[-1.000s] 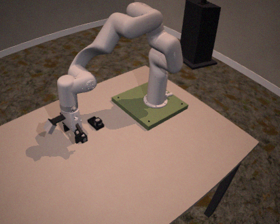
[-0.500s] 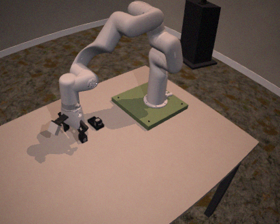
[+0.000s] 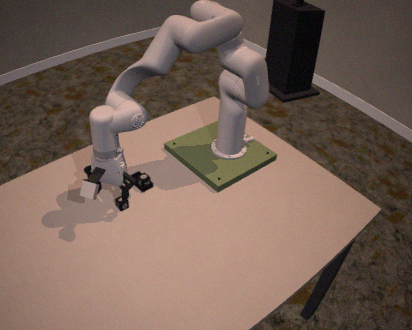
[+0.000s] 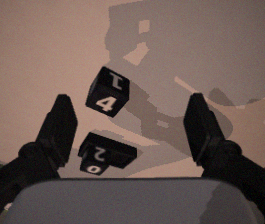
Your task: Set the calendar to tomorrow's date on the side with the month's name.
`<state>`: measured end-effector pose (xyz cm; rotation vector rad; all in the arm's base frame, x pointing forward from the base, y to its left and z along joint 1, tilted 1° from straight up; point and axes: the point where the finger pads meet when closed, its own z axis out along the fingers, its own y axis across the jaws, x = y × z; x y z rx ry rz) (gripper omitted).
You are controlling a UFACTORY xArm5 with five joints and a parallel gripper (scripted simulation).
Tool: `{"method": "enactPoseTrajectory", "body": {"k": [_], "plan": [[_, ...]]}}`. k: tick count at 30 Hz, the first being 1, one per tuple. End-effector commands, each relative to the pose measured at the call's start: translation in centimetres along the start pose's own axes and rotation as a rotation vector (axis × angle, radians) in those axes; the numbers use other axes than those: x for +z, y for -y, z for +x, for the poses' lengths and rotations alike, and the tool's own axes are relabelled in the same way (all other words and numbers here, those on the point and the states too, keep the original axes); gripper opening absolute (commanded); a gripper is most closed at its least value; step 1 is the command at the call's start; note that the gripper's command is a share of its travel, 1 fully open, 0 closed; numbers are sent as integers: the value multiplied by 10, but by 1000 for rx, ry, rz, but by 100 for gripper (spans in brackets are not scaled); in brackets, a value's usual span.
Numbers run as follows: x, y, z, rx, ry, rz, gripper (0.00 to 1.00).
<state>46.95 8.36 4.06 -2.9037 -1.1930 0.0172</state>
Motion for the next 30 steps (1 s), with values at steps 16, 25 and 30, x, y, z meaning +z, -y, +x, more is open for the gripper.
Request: {"method": "enactPoseTrajectory", "body": {"k": [16, 25, 30], "plan": [[-3, 3, -18, -364, -4, -4, 100], [-3, 4, -22, -532, -4, -4, 100], [-4, 5, -30, -602, -3, -4, 100]]}}
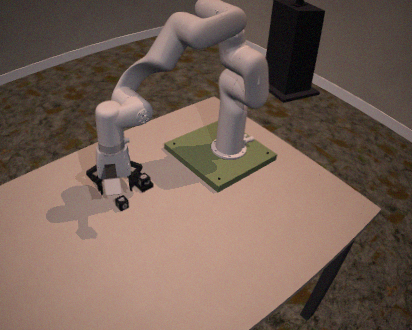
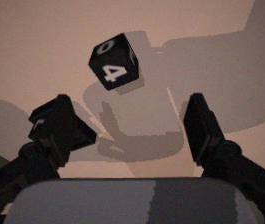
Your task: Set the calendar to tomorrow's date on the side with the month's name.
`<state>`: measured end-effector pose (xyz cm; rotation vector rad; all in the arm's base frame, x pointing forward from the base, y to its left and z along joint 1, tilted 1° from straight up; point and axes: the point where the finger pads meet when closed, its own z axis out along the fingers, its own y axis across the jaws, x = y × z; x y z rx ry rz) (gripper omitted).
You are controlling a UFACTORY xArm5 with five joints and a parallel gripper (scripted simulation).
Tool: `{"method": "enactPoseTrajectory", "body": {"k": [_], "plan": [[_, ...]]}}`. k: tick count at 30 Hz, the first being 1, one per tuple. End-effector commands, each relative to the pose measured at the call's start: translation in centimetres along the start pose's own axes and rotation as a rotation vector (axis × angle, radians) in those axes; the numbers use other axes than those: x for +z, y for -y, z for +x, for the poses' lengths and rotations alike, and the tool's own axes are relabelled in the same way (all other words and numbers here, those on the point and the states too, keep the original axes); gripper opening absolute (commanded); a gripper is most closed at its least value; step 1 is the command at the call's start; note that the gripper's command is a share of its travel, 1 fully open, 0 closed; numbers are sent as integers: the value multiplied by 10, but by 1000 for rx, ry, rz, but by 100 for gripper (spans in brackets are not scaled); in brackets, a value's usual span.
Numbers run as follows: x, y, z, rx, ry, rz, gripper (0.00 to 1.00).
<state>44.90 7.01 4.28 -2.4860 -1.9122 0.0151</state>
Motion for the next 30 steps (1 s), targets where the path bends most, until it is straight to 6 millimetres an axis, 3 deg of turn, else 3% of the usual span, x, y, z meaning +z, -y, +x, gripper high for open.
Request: {"method": "enactPoseTrajectory", "body": {"k": [1, 11, 17, 23, 30], "plan": [[-2, 3, -5, -71, -2, -5, 100], [-2, 7, -8, -300, -1, -5, 100], [-3, 11, -13, -334, -1, -5, 100], [-3, 14, -17, -538, -1, -5, 100], [-3, 18, -22, -555, -1, -5, 100]]}}
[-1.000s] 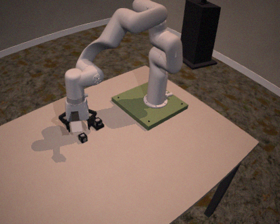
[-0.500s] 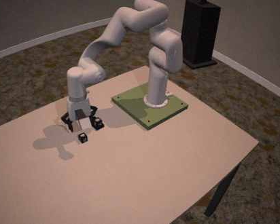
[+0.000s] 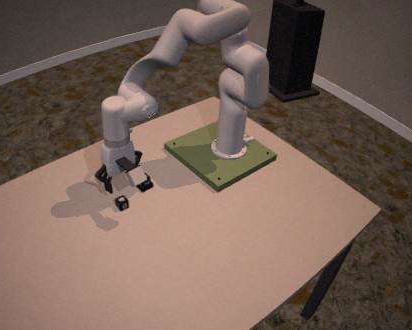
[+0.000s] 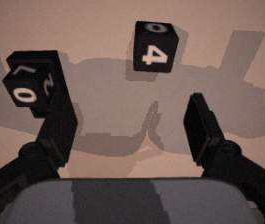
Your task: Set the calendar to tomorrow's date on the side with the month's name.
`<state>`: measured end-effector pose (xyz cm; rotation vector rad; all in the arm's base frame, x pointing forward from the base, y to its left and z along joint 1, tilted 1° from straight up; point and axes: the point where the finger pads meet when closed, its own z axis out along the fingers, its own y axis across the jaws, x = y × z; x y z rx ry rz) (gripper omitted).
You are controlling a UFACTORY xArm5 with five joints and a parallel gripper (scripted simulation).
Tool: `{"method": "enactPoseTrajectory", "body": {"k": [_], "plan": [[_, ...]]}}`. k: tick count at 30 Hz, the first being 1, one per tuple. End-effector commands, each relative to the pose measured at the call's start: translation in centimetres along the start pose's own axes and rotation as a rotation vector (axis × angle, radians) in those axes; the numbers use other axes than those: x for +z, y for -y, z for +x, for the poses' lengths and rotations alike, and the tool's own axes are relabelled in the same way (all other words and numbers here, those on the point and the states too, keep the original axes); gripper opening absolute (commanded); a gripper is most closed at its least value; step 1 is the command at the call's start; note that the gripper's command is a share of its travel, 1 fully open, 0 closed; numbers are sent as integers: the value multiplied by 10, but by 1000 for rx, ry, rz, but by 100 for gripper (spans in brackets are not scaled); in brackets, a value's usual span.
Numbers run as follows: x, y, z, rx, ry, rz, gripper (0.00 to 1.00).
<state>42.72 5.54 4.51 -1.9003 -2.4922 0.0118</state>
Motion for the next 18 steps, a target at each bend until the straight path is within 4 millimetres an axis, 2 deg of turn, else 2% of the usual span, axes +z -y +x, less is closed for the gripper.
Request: {"method": "enactPoseTrajectory", "body": {"k": [1, 7, 14, 18], "plan": [[-2, 2, -1, -45, 1, -5, 100], [-2, 7, -3, -248, 1, -5, 100], [-2, 12, -5, -266, 1, -5, 100], [-3, 15, -6, -384, 2, -5, 100]]}}
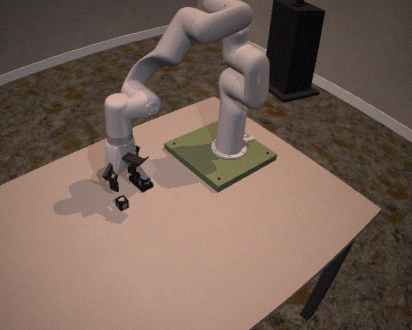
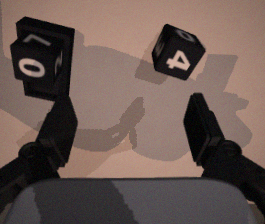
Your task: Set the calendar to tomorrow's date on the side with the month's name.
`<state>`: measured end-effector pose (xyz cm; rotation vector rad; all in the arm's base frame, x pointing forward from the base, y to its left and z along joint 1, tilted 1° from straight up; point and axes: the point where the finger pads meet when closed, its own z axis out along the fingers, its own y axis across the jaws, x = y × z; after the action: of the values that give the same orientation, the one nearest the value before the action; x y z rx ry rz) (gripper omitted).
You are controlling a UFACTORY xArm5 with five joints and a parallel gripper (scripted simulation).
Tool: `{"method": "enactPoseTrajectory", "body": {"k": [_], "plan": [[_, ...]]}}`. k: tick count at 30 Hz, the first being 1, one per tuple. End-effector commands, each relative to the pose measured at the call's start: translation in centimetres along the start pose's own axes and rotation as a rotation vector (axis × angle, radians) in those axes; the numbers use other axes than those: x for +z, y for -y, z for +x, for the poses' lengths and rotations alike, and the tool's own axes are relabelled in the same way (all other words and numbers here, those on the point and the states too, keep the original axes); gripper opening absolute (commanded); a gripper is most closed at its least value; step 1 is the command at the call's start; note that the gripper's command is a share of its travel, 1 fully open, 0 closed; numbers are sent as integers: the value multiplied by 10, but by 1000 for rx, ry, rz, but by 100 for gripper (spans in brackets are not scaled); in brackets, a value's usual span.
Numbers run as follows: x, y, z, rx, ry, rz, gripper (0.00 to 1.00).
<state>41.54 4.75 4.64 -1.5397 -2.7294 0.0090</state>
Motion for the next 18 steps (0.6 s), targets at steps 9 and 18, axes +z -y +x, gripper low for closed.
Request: {"method": "enactPoseTrajectory", "body": {"k": [9, 18], "plan": [[-2, 11, -1, -245, 2, -4, 100], [-3, 18, -1, -457, 3, -4, 100]]}}
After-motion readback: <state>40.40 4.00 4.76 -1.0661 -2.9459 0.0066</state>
